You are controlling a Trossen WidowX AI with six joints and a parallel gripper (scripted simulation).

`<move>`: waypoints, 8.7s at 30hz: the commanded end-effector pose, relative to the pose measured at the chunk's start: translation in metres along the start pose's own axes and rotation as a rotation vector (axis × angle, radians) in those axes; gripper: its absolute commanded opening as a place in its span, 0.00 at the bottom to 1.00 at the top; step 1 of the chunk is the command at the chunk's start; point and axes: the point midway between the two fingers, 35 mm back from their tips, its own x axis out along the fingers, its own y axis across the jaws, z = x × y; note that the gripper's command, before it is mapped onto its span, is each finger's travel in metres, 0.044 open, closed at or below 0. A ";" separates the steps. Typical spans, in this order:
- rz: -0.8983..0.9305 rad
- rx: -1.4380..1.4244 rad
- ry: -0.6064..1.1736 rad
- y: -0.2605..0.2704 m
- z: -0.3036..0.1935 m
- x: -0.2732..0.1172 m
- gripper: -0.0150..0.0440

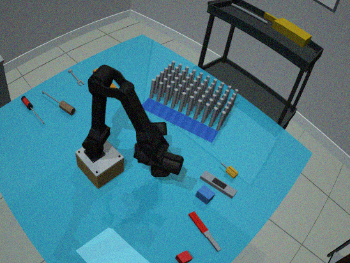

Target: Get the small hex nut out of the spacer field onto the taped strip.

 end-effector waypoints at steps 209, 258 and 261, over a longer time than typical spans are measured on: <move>-0.840 -2.039 -0.884 -0.201 0.471 0.098 0.73; -0.840 -2.039 -0.882 -0.317 0.413 0.003 0.25; -0.841 -2.039 -0.881 -0.319 0.411 -0.001 0.25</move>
